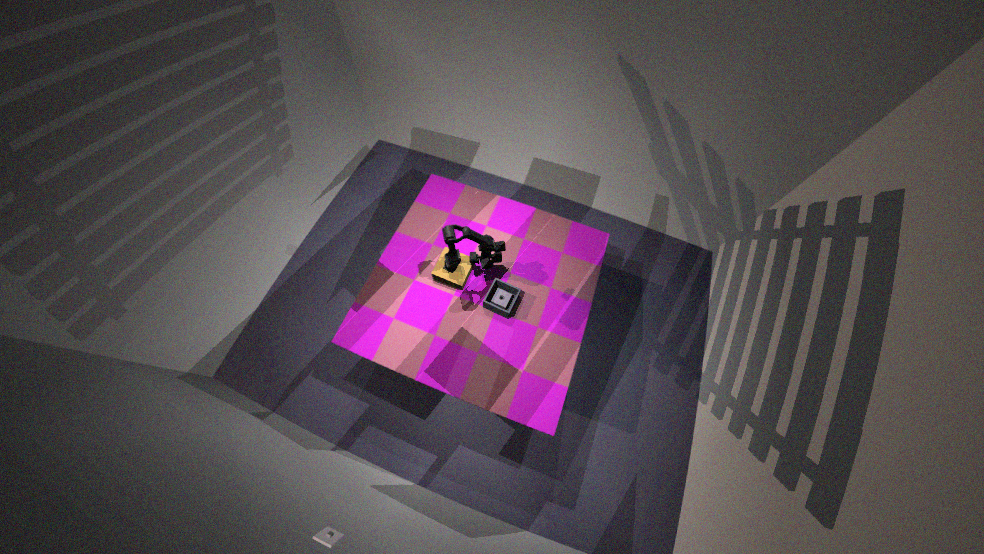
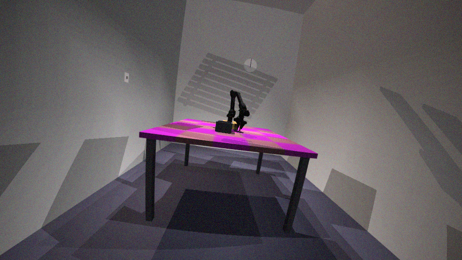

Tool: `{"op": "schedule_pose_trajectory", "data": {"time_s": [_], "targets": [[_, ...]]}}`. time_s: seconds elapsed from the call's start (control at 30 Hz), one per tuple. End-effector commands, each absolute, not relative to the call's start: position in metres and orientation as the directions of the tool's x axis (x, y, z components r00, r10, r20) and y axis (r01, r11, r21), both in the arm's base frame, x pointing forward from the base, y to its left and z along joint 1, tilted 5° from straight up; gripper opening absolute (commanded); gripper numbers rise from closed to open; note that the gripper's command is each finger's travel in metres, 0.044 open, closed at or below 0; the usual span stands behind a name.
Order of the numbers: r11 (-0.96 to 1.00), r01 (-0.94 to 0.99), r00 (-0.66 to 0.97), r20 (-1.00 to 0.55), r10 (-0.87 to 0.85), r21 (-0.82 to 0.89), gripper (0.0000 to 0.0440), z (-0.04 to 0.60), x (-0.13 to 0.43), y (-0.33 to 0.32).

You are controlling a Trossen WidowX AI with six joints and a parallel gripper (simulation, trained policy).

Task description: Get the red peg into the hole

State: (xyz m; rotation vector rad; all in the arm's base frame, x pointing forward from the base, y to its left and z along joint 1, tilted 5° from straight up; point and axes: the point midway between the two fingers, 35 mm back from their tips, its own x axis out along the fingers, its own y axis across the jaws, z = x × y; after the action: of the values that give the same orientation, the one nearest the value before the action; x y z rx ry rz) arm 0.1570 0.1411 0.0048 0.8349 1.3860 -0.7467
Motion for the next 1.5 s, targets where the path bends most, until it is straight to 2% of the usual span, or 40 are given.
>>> {"op": "schedule_pose_trajectory", "data": {"time_s": [0.0, 0.33, 0.97, 1.47], "targets": [[0.507, 0.861, 0.027, -0.999, 0.035, 0.041, 0.0265, -0.001, 0.152, 0.140], [0.516, 0.856, -0.027, -0.996, 0.087, 0.022, 0.0006, 0.003, 0.153, 0.142], [0.655, 0.740, 0.162, -0.986, 0.046, 0.152, 0.0006, 0.071, 0.188, 0.128], [0.650, 0.726, 0.298, -0.955, -0.001, 0.226, 0.0000, 0.132, 0.239, 0.099]]}}
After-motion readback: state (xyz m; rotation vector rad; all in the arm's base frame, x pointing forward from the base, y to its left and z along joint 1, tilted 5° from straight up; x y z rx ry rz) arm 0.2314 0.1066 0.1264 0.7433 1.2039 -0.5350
